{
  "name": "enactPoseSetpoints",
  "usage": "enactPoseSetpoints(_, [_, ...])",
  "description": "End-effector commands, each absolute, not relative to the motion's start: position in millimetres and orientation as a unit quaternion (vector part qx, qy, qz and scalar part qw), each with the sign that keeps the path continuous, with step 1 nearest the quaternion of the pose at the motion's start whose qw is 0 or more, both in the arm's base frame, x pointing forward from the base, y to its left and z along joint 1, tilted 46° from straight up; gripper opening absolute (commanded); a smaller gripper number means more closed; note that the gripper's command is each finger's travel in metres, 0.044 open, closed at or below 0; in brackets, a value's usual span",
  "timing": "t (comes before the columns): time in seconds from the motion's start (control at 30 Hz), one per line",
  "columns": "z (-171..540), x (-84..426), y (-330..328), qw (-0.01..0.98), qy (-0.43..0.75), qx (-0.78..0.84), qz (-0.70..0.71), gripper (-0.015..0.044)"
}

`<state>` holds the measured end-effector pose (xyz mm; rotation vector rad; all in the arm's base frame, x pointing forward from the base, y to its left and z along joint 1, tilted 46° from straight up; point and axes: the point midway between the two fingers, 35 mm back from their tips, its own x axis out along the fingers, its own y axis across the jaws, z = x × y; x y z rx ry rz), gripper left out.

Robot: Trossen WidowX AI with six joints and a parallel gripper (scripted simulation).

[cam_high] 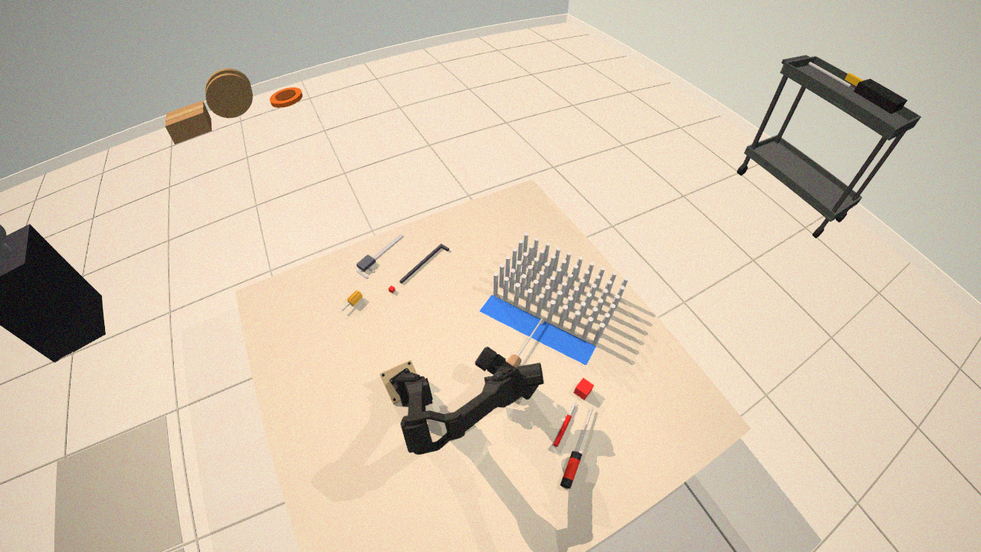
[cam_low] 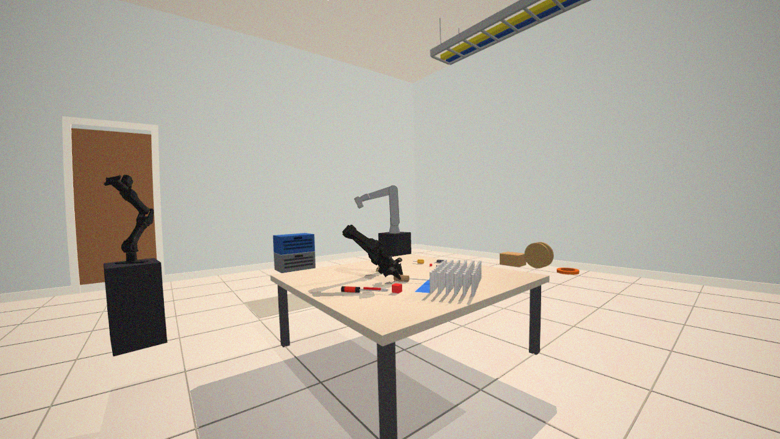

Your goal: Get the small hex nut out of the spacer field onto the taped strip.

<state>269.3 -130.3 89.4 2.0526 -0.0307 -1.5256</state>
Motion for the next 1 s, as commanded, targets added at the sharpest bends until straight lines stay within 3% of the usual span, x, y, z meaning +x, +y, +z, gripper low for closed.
enactPoseSetpoints(0.0, [89.8, 267.5, -129.1, 0.289, -0.007, 0.769, -0.571, 0.0000])
enactPoseSetpoints(0.97, [106.0, 269.3, -117.6, 0.288, -0.010, 0.770, -0.569, 0.0000])
